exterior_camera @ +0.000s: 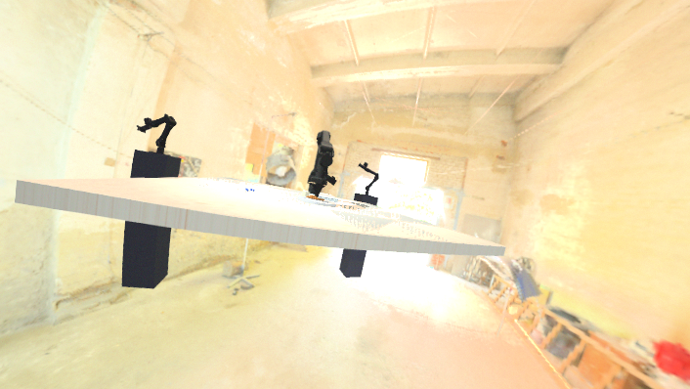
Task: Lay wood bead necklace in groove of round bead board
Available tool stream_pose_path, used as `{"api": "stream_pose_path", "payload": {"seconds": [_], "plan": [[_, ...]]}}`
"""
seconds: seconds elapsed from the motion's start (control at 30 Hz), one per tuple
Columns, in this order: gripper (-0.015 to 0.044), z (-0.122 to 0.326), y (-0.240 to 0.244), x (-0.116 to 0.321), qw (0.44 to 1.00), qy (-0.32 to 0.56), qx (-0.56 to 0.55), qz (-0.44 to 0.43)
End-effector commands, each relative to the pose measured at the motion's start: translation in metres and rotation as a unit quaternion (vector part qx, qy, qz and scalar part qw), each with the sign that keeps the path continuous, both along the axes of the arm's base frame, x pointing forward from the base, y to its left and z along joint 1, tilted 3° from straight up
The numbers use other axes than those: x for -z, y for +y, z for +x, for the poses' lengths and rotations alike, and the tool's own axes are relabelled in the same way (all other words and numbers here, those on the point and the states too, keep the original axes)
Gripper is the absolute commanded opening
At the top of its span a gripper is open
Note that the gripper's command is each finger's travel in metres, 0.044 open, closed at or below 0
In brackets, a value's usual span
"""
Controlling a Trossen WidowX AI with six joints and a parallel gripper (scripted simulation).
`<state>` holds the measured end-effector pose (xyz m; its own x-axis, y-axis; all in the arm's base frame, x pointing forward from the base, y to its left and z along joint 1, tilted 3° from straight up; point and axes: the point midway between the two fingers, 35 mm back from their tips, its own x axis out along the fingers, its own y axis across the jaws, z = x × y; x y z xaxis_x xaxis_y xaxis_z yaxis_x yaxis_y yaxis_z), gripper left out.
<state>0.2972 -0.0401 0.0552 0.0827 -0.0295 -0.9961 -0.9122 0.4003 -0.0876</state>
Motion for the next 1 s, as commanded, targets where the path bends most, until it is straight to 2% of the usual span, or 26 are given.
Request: {"api": "stream_pose_path", "payload": {"seconds": [0.0,0.37,0.97], "plan": [[0.0157,0.000,0.000,0.000,1.000,0.001,0.000,0.000],[0.0440,-0.002,0.000,-0.009,1.000,0.003,0.002,-0.001],[0.0440,-0.004,0.001,-0.011,1.000,0.004,0.003,-0.001]]}}
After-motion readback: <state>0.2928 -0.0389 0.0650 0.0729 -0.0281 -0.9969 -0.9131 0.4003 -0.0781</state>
